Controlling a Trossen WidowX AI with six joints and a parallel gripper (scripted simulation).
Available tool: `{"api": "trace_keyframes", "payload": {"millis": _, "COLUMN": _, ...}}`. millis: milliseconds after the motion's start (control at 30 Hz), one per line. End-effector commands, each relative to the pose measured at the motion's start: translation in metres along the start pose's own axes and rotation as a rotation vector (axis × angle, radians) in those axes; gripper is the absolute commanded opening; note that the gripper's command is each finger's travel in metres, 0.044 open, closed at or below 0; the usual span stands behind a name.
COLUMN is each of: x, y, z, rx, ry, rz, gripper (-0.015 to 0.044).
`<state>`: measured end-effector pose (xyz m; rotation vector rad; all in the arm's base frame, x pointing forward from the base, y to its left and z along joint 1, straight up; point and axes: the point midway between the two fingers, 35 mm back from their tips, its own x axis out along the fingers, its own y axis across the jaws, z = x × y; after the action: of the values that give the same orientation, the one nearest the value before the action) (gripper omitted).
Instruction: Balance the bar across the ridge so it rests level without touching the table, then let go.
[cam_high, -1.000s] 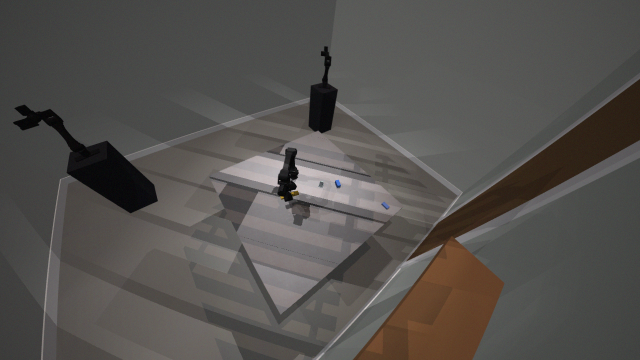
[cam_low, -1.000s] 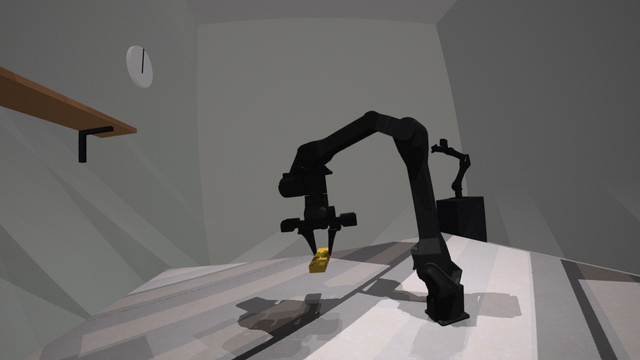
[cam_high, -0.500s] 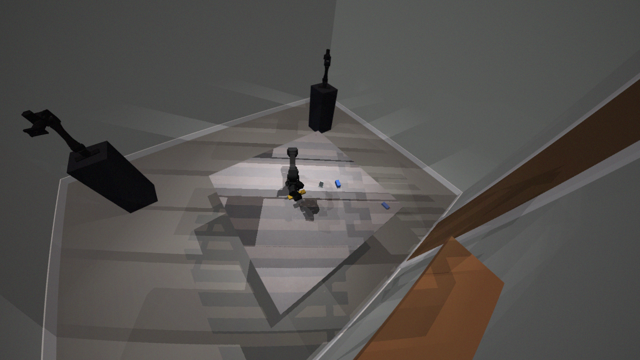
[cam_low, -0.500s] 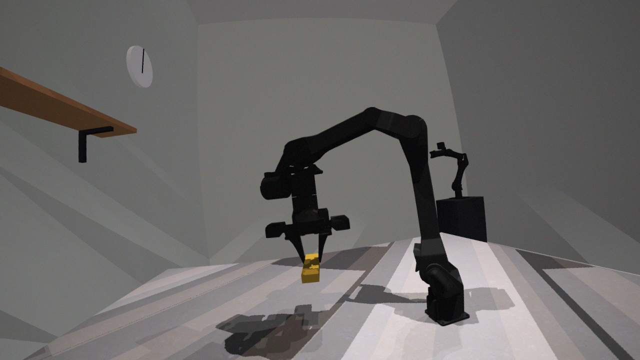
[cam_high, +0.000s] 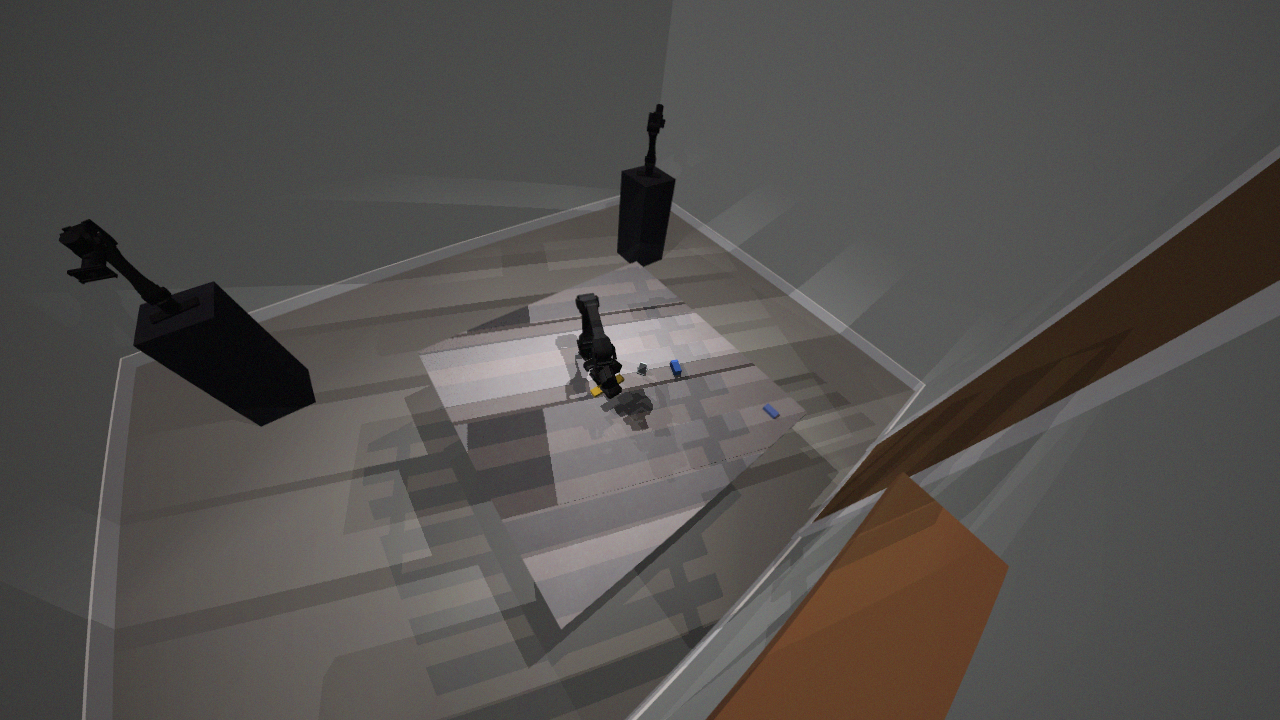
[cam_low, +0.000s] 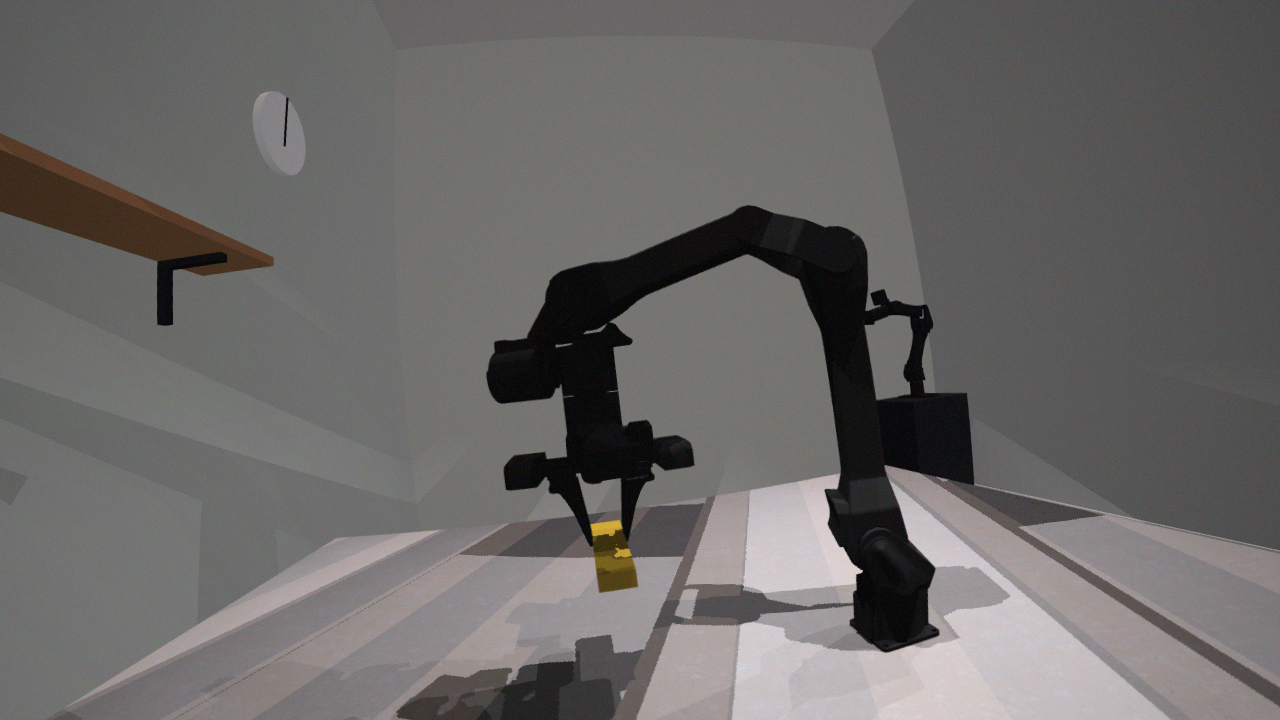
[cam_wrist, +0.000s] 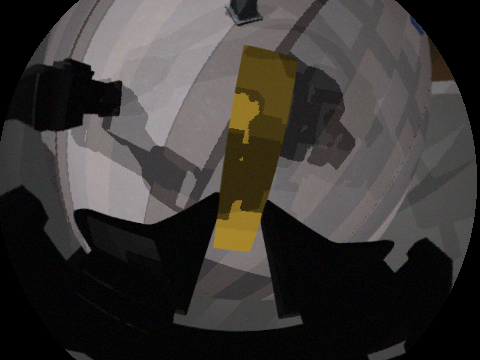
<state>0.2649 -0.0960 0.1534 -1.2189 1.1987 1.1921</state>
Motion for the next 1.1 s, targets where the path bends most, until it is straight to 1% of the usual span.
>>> {"api": "trace_keyframes", "payload": {"millis": 0, "x": -0.003, "y": -0.003, "z": 0.016, "rx": -0.035, "ry": 0.005, "rz": -0.007, "gripper": 0.0000}}
{"api": "trace_keyframes", "payload": {"millis": 533, "x": -0.003, "y": -0.010, "z": 0.079, "rx": -0.188, "ry": -0.001, "rz": -0.008, "gripper": 0.0000}}
{"api": "trace_keyframes", "payload": {"millis": 1067, "x": -0.004, "y": -0.004, "z": 0.142, "rx": -0.345, "ry": -0.006, "rz": -0.009, "gripper": 0.0000}}
